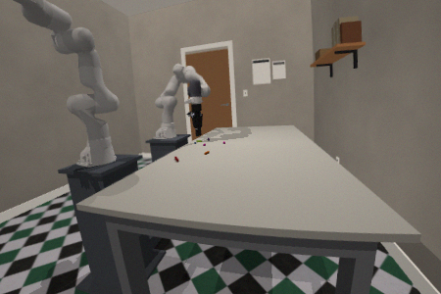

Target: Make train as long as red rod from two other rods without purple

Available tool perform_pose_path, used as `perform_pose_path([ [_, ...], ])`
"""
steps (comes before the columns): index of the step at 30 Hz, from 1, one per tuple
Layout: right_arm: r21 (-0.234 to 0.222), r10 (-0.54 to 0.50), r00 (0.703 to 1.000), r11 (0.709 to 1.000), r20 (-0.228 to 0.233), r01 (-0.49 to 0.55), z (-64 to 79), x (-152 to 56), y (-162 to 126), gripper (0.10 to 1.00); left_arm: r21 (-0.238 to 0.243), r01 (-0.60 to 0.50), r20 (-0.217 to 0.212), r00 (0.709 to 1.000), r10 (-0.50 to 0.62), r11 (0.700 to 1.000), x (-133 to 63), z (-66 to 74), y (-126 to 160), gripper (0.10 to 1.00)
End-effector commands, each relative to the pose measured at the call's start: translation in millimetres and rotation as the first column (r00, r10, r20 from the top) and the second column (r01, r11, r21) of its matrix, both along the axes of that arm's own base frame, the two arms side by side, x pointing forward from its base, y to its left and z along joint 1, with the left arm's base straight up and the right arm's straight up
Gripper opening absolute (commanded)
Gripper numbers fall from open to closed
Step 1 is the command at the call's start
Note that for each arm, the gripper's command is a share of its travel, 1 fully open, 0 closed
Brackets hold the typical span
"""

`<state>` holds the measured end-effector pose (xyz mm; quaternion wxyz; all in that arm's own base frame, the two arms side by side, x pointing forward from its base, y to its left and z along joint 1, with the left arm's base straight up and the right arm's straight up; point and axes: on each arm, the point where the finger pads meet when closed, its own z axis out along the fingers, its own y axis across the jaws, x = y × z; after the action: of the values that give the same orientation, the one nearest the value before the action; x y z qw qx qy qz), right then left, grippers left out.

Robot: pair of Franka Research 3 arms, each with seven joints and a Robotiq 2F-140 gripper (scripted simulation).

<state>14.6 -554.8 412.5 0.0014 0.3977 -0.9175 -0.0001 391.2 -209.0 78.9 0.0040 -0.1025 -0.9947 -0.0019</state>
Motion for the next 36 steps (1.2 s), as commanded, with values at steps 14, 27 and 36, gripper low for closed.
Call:
perform_pose_path([
  [14, 0.001, -0.006, 1.0, 1.0, 0.003, 0.006, 0.5, 0.2, 0.5, 1.0, -0.004, -0.004, 0.008, 1.0, 0.004, 1.0, 1.5, -20.7, -1.5, 0.231],
  [27, 0.001, -0.006, 1.0, 1.0, 0.003, 0.006, 0.5, 0.2, 0.5, 1.0, -0.005, -0.004, 0.008, 1.0, 0.004, 1.0, 1.3, -27.8, -1.4, 0.231],
  [36, 0.001, -0.006, 1.0, 1.0, 0.003, 0.006, 0.5, 0.2, 0.5, 1.0, -0.005, -0.003, 0.008, 1.0, 0.004, 1.0, 1.3, -28.1, -1.4, 0.231],
])
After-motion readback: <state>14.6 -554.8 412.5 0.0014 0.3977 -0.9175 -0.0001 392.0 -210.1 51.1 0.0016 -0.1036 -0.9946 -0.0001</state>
